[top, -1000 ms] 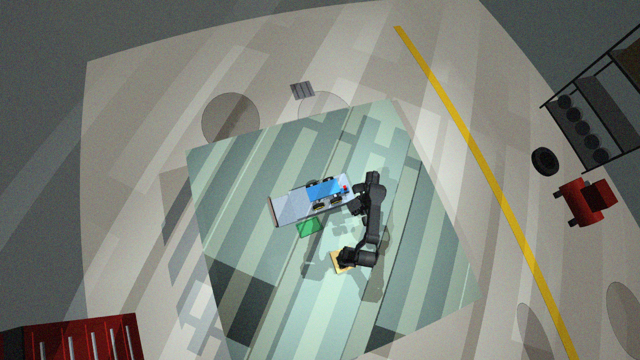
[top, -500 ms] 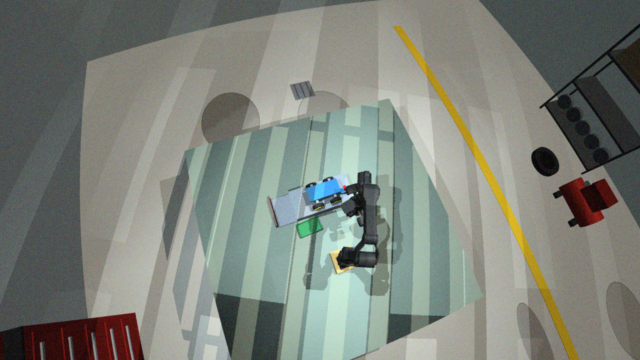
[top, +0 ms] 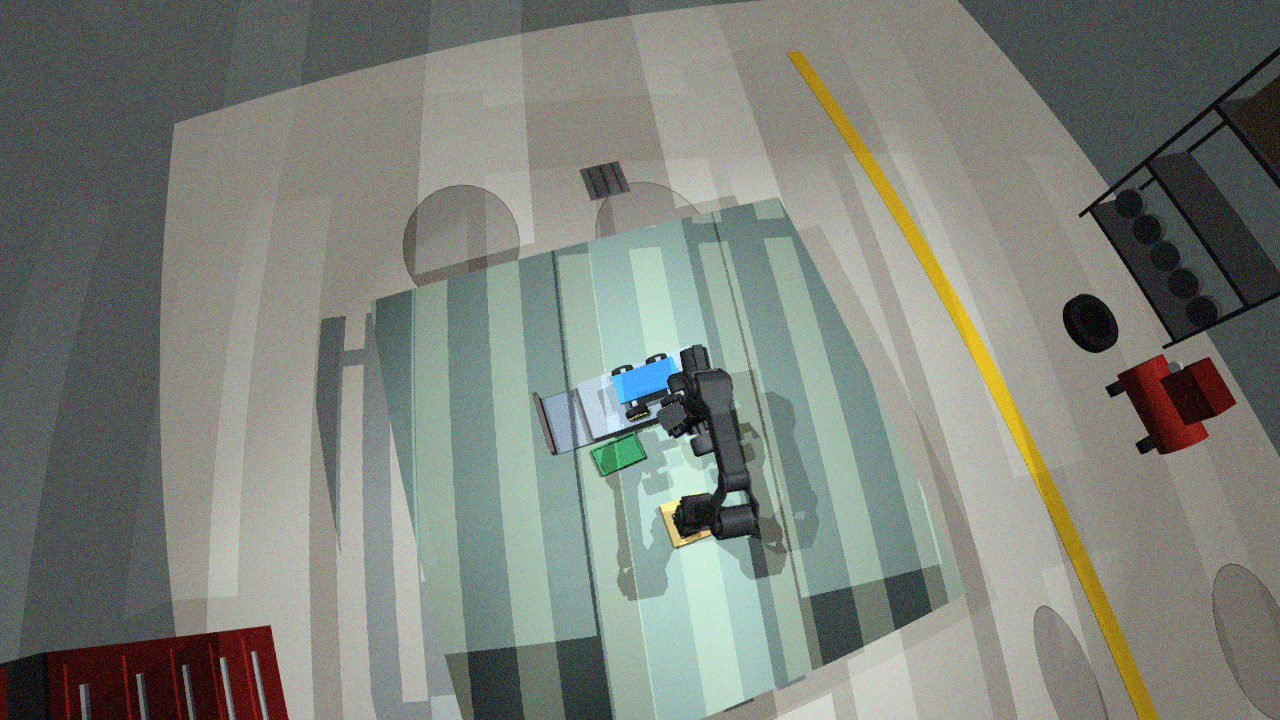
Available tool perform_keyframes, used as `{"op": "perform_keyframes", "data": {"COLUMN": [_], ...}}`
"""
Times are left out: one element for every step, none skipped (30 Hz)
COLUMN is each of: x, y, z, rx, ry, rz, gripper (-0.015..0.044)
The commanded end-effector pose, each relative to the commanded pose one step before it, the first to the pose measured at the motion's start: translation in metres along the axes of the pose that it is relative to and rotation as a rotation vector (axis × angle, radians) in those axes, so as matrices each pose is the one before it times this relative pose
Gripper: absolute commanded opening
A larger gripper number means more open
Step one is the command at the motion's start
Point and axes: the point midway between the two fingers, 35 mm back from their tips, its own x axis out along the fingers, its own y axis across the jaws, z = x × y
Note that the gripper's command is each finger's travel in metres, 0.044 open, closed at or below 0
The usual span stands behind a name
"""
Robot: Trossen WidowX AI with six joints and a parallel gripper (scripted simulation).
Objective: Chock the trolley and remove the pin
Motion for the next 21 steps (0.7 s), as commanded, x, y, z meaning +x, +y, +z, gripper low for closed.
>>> {"op": "perform_keyframes", "data": {"x": [0.00081, 0.00022, 0.00019, 0.00019, 0.00018, 0.00019, 0.00018, 0.00019, 0.00019, 0.00019, 0.00021, 0.00022, 0.00022, 0.00023, 0.00027, 0.00029, 0.00029, 0.00029, 0.00032, 0.00032, 0.00035], "y": [-0.00321, -0.00073, -0.00076, -0.00072, -0.00075, -0.00072, -0.00076, -0.00073, -0.00075, -0.00073, -0.00072, -0.00069, -0.00072, -0.0007, -0.00088, -0.00084, -0.00085, -0.00077, -0.00082, -0.00076, -0.00079], "z": [0.01289, 0.00344, 0.00334, 0.00343, 0.00333, 0.00343, 0.00331, 0.00343, 0.00331, 0.00345, 0.00332, 0.00347, 0.0033, 0.00347, 0.00397, 0.00418, 0.00393, 0.00392, 0.00386, 0.0039, 0.00385], "rx": [0.0015, 0.0, 0.0, 0.0, 0.0, 0.0, 0.0, 0.0, 0.0, 0.0, 0.0, 0.0, 0.0, 0.0, 0.0, 0.0, 0.0, 0.0, 0.0, 0.0, 0.0], "ry": [-0.00397, -0.00028, -0.00028, -0.00028, -0.00028, -0.00028, -0.00028, -0.00028, -0.00028, -0.00028, -0.00028, -0.00028, -0.00027, -0.00028, -0.00033, -0.00033, -0.00032, -0.00031, -0.00031, -0.00031, -0.00031], "rz": [-0.00448, -0.00005, -0.00005, -0.00004, -0.00005, -0.00004, -0.00005, -0.00004, -0.00005, -0.00004, -0.00005, -0.00004, -0.00005, -0.00004, -0.00006, -0.00004, -0.00005, -0.00004, -0.00005, -0.00004, -0.00005], "gripper": [0.0, 0.0, 0.0, 0.0, 0.0, 0.0, 0.0, 0.0, 0.0, 0.0, 0.0, 0.0, 0.0, 0.0, 0.0, 0.0, 0.0, 0.0, 0.0, 0.0, 0.0]}}
